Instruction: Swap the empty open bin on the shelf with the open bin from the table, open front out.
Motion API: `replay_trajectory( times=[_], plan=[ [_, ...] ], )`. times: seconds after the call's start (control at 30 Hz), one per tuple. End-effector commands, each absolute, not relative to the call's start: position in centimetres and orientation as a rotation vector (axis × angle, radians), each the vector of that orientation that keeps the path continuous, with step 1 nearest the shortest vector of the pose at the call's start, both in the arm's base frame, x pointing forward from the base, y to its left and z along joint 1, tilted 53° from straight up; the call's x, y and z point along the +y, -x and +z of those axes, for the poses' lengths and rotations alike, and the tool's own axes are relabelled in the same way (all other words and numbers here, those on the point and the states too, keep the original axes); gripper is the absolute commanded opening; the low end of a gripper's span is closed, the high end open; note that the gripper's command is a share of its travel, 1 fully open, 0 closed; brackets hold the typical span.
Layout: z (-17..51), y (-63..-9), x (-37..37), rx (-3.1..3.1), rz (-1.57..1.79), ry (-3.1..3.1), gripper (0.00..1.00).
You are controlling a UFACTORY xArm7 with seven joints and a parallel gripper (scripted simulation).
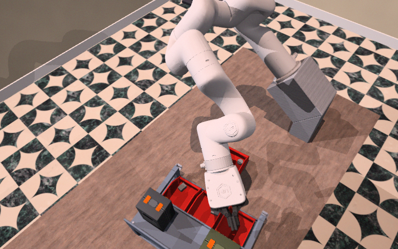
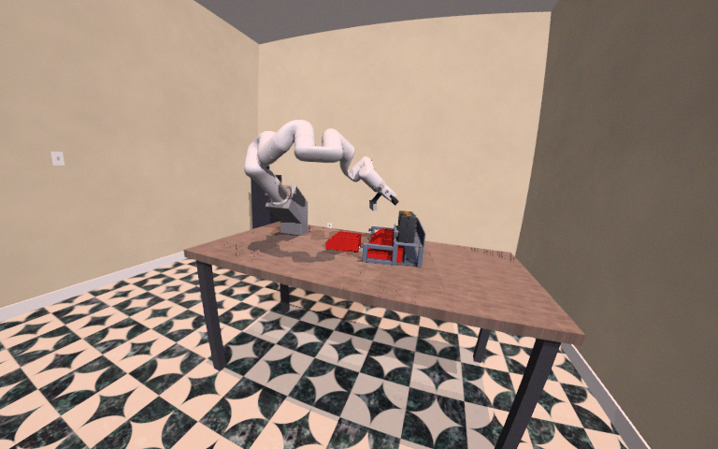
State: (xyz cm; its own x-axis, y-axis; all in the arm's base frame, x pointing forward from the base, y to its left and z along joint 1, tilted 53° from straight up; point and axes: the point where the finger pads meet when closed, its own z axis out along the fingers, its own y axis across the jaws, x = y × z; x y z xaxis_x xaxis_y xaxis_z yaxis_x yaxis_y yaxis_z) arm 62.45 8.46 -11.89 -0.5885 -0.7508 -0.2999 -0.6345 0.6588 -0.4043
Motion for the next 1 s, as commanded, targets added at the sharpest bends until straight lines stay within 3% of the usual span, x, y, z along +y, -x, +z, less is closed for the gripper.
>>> replay_trajectory(
  times=[0.0, 0.3, 0.63, 0.97],
  plan=[
    [-14.5, -62.3, 12.7, 2.414, -0.197, 1.294, 0.00],
    [-18.8, -57.4, 16.1, 2.445, -0.052, 1.723, 0.00],
    [-21.9, -51.0, 11.1, 2.477, -0.172, 2.101, 0.00],
    [-19.9, -50.3, 1.6, 2.507, -0.701, 2.523, 0.00]
  ],
)
